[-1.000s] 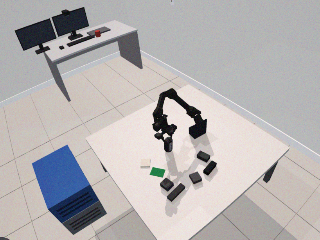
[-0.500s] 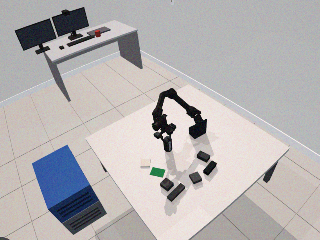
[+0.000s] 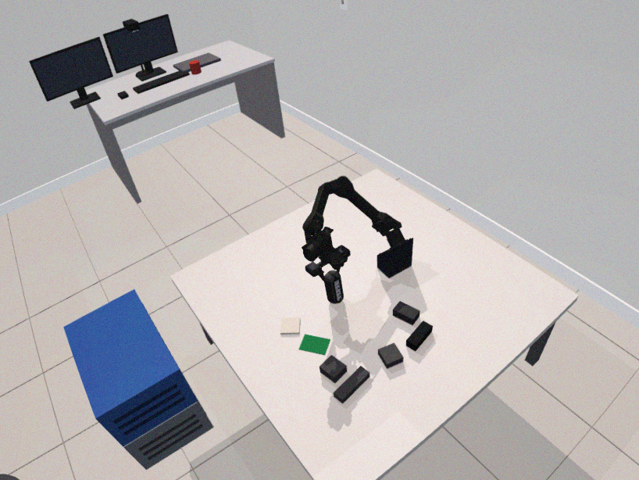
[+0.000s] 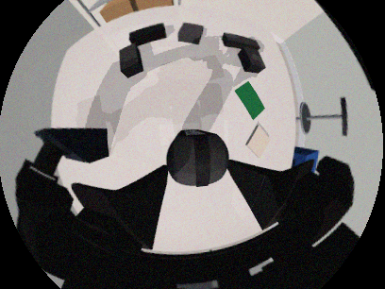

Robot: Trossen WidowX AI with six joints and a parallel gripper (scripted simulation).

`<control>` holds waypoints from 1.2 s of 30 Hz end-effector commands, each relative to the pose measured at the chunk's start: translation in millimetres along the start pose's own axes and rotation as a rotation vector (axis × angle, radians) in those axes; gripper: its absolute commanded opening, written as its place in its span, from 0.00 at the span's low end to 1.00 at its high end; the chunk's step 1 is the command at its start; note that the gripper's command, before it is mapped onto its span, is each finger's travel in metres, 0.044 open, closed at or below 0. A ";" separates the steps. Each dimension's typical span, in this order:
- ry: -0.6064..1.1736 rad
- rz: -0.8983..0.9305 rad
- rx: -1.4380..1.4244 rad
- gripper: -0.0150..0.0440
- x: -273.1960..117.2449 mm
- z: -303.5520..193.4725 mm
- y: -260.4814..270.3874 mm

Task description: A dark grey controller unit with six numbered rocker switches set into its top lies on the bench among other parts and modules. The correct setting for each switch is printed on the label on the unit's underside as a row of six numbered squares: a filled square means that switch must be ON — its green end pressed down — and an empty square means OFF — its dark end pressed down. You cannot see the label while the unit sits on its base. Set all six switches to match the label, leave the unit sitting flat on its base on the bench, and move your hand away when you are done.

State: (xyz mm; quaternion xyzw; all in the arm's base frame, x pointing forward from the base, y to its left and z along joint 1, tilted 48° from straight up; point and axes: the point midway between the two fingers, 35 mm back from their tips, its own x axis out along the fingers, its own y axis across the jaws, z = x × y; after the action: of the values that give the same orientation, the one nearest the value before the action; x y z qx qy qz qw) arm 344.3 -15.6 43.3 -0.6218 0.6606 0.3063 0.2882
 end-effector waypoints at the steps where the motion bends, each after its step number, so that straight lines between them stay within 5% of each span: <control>1: 0.022 0.005 0.006 0.83 3.1 -8.2 -0.5; 36: 0.107 0.005 0.005 0.83 6.3 -34.1 -0.3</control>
State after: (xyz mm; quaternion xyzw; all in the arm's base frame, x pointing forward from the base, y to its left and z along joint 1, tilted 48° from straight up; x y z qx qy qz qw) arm 345.3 -39.0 59.9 -0.6372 0.6724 0.2751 0.2573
